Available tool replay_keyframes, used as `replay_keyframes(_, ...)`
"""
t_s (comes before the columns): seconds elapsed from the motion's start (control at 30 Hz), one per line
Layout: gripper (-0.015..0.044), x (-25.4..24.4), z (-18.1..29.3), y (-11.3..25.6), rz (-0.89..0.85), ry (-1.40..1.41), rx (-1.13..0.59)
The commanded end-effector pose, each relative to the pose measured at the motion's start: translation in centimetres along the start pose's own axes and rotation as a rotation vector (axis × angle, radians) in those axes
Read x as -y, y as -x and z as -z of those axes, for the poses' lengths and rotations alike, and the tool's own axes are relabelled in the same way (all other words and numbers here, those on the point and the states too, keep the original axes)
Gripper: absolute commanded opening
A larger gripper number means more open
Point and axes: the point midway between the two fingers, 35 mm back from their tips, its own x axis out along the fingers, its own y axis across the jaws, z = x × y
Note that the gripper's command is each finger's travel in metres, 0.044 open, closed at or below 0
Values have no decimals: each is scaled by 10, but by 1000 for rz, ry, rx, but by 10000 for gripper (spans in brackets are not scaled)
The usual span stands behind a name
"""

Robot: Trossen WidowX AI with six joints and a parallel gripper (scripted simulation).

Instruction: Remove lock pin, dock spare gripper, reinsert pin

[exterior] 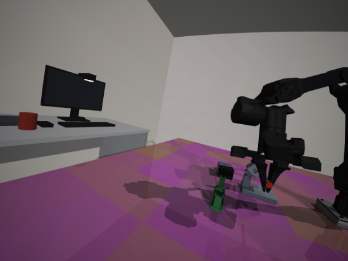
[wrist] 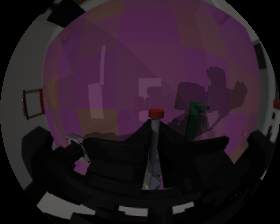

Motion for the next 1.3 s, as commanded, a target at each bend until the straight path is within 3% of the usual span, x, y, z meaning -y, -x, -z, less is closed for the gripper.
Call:
replay_keyframes(0.0,0,0,0,-1,-1,0,0)
replay_keyframes(1.27,0,78,-46,12,5,9,2)
